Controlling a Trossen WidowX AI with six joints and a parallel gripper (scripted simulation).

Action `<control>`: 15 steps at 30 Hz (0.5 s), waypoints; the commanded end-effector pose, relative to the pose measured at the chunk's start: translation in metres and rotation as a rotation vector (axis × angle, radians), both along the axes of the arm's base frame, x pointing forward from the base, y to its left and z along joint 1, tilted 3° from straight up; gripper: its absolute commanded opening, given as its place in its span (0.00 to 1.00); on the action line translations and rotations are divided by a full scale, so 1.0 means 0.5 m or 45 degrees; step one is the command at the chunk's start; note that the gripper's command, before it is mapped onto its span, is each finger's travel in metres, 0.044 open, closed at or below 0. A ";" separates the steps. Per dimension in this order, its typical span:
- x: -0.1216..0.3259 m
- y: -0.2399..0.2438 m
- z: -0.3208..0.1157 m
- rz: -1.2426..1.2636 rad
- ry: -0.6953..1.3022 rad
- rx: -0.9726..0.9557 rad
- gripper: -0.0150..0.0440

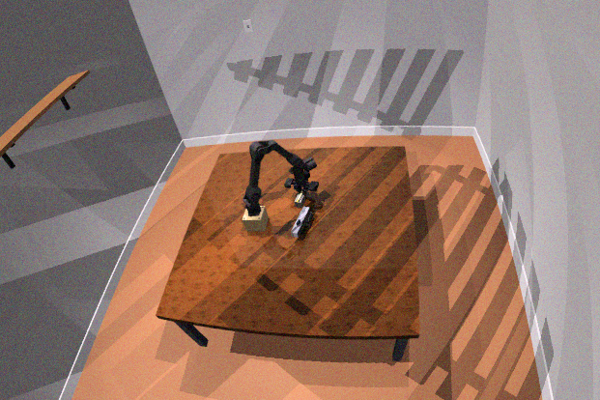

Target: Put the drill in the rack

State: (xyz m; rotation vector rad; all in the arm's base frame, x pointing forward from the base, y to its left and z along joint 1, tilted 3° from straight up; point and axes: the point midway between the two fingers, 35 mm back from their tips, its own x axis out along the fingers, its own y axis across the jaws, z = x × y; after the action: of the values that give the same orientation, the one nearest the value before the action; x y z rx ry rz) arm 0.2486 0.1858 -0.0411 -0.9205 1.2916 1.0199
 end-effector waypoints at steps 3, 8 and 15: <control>-0.001 0.000 0.001 0.001 0.002 -0.002 0.57; -0.001 0.000 0.001 0.001 0.002 -0.002 0.79; -0.001 -0.002 0.028 -0.003 0.003 -0.010 1.00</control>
State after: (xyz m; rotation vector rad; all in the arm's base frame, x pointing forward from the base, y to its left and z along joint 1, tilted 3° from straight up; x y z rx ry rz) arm 0.2464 0.1843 -0.0381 -0.9219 1.3045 1.0219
